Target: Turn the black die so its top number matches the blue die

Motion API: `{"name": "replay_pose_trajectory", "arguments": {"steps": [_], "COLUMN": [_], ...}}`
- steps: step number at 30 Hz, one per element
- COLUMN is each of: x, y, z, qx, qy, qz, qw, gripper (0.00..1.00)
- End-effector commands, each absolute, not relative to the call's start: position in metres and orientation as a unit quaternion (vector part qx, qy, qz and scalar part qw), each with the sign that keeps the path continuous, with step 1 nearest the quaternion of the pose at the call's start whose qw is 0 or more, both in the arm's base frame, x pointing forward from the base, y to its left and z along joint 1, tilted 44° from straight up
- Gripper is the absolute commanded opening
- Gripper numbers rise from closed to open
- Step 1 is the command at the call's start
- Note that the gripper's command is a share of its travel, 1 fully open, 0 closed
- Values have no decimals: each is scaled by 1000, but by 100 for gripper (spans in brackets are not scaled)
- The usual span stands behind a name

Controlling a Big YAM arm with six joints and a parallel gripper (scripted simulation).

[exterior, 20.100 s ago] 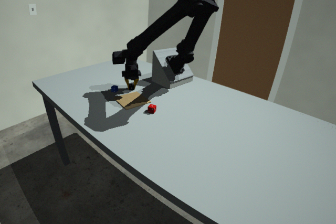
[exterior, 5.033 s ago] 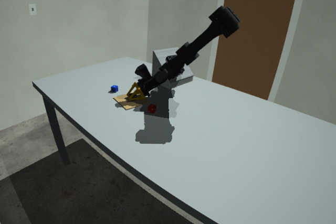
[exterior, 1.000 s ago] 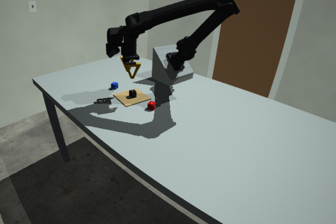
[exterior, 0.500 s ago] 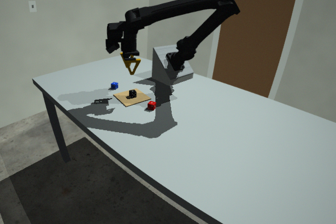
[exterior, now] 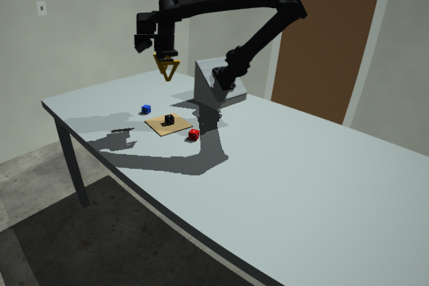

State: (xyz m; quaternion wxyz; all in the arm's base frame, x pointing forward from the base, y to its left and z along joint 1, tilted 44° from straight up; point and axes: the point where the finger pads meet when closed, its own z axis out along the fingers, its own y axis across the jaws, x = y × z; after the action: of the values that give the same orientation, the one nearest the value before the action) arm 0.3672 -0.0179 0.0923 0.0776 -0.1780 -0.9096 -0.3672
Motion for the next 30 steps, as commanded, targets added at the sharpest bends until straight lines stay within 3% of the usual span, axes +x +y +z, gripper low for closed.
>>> {"name": "replay_pose_trajectory", "arguments": {"steps": [1, 30], "x": [382, 376], "y": [-27, -22], "z": [108, 102], "qx": [-160, -161], "qy": [-915, -914], "qz": [-365, -366], "qw": [56, 64], "gripper": [100, 100]}}
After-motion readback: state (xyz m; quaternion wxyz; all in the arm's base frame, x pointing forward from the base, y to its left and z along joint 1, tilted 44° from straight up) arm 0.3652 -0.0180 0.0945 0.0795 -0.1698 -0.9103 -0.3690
